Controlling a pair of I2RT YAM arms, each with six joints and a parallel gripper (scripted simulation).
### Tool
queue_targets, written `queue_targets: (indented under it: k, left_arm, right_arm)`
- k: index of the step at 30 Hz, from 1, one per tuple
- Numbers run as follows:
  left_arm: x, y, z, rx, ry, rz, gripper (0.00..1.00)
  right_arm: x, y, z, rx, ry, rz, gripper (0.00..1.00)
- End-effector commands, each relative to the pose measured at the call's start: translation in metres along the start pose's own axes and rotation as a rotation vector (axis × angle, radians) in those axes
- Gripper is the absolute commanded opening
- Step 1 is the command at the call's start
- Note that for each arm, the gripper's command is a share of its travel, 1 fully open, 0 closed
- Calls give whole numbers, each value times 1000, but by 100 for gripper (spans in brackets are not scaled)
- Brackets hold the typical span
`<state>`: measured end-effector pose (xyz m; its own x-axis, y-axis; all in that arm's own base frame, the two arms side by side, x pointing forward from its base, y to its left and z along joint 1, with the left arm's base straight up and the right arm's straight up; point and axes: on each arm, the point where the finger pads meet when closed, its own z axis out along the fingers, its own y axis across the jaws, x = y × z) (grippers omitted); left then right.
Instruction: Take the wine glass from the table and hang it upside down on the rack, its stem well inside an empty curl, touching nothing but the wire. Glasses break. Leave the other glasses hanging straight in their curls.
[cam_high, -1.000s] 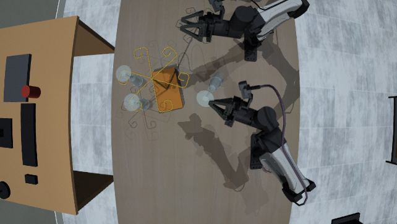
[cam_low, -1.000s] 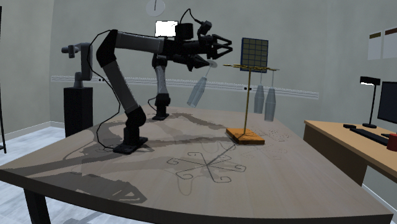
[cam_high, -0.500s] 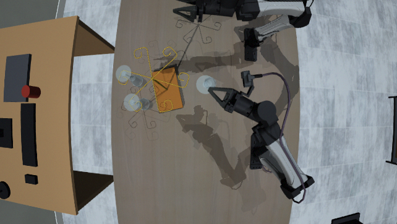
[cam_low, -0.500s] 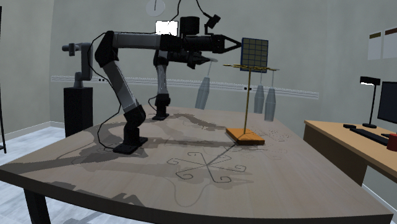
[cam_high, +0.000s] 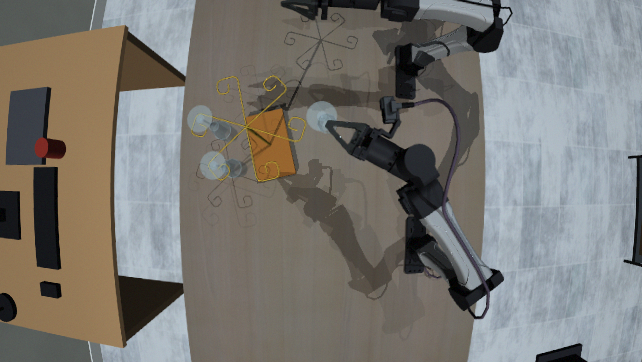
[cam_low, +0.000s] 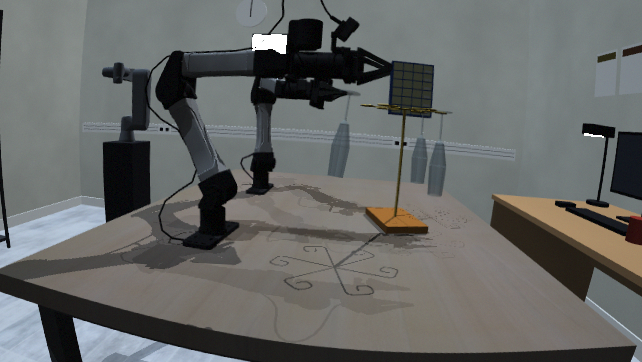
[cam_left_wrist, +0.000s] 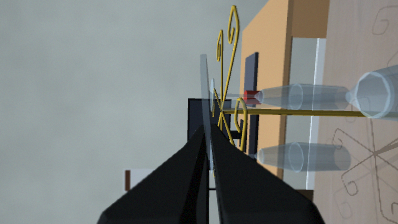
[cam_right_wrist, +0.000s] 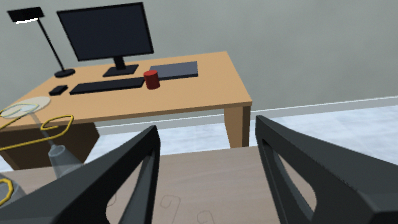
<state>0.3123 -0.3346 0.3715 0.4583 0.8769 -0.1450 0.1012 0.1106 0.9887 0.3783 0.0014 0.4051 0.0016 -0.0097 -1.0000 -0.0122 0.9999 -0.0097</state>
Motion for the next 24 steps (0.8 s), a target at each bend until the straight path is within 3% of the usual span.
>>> queue_targets:
  k: [1,22,23,24]
  left_arm:
    - [-9,37,13,-99,-22,-15,0]
    - [-41,36,71,-134,-52,126,0]
    - [-40,39,74,-141,-50,131,0]
    - [-28,69,61,-198,-36,100,0]
  right_arm:
    - [0,-2,0,15,-11,18,62]
    - [-2,-3,-1,17,-11,17,62]
    - [-2,-3,-1,17,-11,17,62]
    - [-2,-3,-1,17,-11,17,62]
